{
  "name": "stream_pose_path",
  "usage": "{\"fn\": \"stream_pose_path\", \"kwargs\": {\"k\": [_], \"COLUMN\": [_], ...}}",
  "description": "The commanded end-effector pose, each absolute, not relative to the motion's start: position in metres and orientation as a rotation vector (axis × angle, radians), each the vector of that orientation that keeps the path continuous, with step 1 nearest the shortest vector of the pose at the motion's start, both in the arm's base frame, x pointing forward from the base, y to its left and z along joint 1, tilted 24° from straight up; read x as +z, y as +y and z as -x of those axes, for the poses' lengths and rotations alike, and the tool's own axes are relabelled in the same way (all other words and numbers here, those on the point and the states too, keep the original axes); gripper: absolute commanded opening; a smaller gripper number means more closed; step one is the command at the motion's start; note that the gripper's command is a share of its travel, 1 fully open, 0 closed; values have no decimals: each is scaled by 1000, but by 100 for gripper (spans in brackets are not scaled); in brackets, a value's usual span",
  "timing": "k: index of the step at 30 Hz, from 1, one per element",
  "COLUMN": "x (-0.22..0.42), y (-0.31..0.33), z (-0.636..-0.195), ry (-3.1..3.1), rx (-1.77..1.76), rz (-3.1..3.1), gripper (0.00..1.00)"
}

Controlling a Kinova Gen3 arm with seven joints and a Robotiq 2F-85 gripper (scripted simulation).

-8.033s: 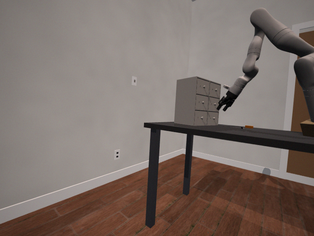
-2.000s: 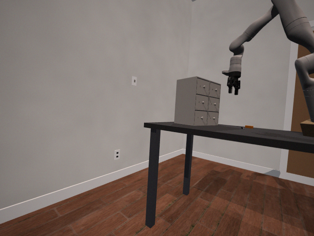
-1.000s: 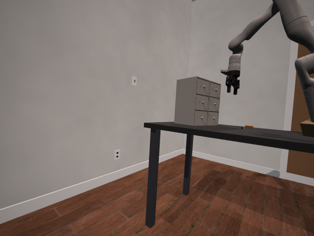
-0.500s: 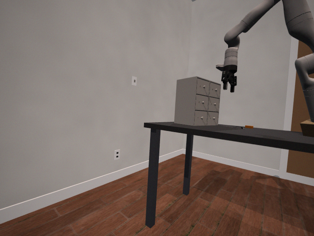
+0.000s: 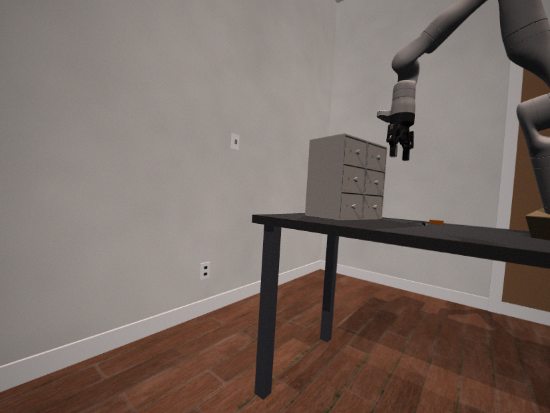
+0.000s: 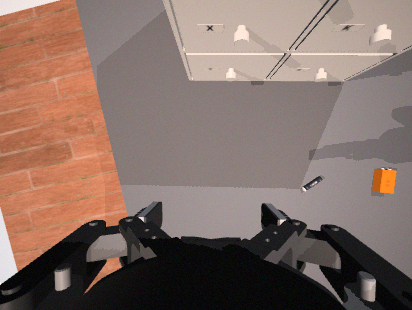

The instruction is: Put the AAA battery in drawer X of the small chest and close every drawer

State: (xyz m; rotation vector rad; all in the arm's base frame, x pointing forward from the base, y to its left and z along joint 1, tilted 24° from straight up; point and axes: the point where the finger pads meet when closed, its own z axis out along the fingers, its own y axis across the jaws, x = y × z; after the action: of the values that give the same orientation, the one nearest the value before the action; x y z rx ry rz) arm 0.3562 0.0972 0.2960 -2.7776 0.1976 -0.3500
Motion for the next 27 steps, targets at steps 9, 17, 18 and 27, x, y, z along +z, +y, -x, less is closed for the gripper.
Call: {"fn": "stream_pose_path", "kwargs": {"k": [9,17,18,27], "x": [293,285,284,276], "y": [89,80,78,66], "z": [-363,-379,-381,-402], "ry": [249,325,337,431], "rx": [-399,-514,-534,-710], "rz": [2788,2823,2828,2856], "gripper": [100,100,100,100]}}
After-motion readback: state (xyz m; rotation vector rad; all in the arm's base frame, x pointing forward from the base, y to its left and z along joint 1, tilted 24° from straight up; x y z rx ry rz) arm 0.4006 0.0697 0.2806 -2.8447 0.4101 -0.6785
